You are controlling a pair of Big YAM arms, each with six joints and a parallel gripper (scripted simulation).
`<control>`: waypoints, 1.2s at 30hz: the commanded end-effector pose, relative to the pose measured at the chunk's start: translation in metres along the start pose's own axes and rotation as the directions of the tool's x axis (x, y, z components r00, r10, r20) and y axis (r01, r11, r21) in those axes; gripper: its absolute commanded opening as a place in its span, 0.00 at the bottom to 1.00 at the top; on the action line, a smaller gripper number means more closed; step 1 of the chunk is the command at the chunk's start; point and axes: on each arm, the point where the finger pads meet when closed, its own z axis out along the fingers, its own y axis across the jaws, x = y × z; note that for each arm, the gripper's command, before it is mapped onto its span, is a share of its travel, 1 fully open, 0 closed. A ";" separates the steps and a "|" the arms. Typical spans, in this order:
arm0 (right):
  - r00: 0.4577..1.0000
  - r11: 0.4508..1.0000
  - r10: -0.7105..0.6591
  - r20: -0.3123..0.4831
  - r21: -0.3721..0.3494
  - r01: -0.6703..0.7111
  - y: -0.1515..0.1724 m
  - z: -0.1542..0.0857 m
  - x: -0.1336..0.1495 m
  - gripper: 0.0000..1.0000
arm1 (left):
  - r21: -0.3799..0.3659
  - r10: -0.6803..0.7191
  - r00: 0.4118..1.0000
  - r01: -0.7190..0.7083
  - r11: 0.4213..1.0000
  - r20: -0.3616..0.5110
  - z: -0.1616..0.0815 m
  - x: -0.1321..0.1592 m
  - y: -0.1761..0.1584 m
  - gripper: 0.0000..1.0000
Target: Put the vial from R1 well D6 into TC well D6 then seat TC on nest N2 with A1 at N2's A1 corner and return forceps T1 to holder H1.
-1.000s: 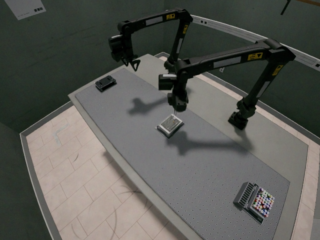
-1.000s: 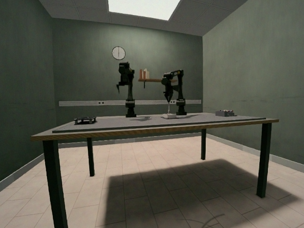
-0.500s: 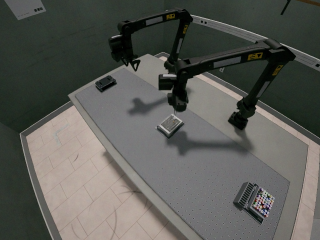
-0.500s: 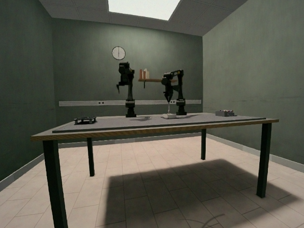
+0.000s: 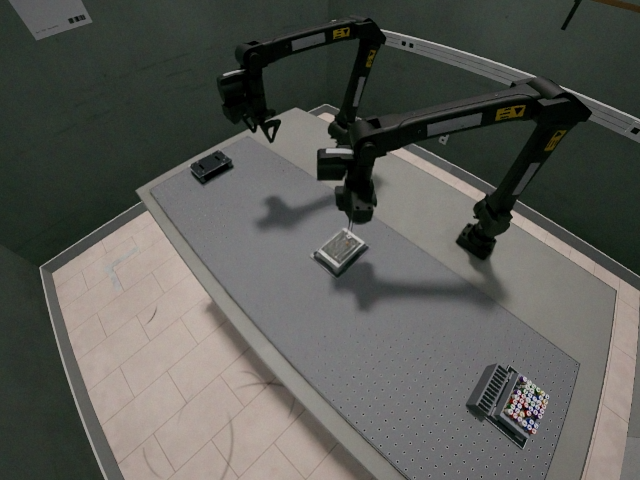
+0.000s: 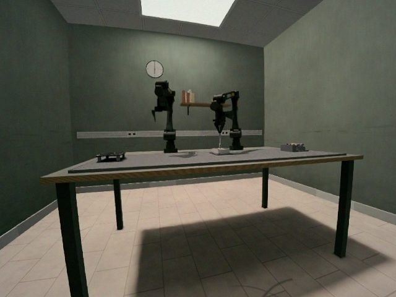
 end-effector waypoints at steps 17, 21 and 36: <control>0.999 1.000 0.009 0.033 0.009 -0.009 -0.002 -0.012 -0.007 1.00 | -0.020 -0.003 1.000 0.003 1.000 0.002 0.015 -0.001 -0.009 0.09; 0.999 1.000 0.009 0.033 0.009 -0.009 -0.002 -0.012 -0.007 1.00 | 0.019 -0.005 1.000 0.005 1.000 0.003 -0.004 -0.002 -0.010 0.09; 0.999 1.000 0.009 0.033 0.009 -0.009 -0.002 -0.012 -0.007 1.00 | 0.018 -0.005 1.000 0.005 1.000 0.003 -0.003 0.000 -0.013 0.09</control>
